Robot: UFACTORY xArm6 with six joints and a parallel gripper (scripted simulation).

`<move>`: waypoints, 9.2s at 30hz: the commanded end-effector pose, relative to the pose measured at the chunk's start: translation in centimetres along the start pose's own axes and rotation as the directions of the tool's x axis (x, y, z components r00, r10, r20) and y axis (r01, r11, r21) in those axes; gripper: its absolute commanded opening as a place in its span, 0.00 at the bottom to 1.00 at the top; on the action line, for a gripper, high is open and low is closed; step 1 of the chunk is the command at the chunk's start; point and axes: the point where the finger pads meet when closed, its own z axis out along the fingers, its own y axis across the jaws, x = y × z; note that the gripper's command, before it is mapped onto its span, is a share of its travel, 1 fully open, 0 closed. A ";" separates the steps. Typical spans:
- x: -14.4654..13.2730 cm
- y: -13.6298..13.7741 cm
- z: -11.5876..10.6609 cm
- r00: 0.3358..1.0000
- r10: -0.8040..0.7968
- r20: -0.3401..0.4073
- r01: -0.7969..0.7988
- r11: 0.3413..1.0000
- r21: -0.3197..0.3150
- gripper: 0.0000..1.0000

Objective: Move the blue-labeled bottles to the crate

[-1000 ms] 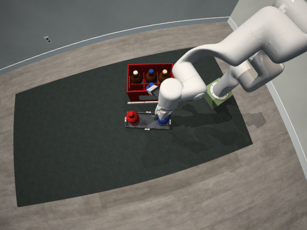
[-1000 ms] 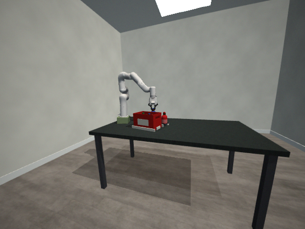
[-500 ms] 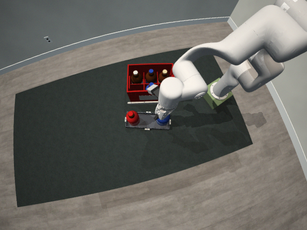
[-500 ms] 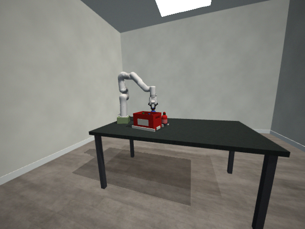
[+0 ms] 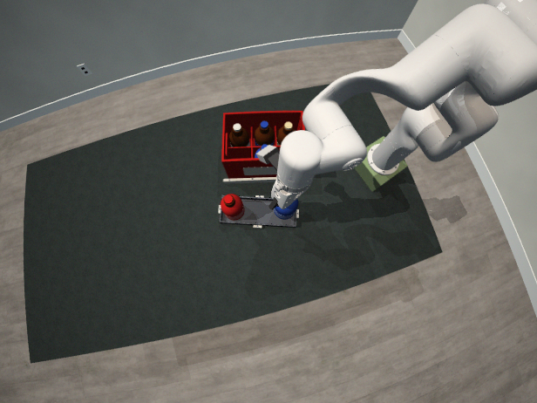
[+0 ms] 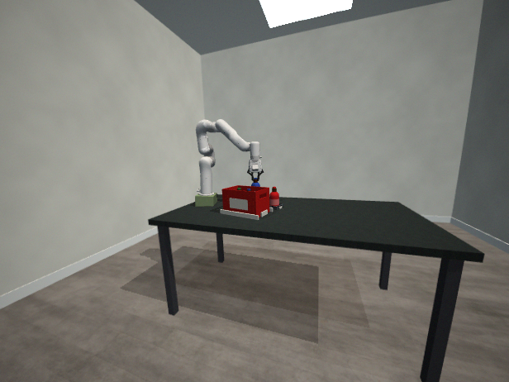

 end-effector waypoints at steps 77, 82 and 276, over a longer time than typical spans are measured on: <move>0.0 -0.1 -4.4 1.000 0.000 -0.001 0.000 1.000 0.005 0.00; 0.0 -0.1 -5.0 1.000 0.000 -0.001 0.000 1.000 0.005 0.00; 0.6 -0.1 -12.3 1.000 0.000 -0.001 0.000 1.000 0.005 0.00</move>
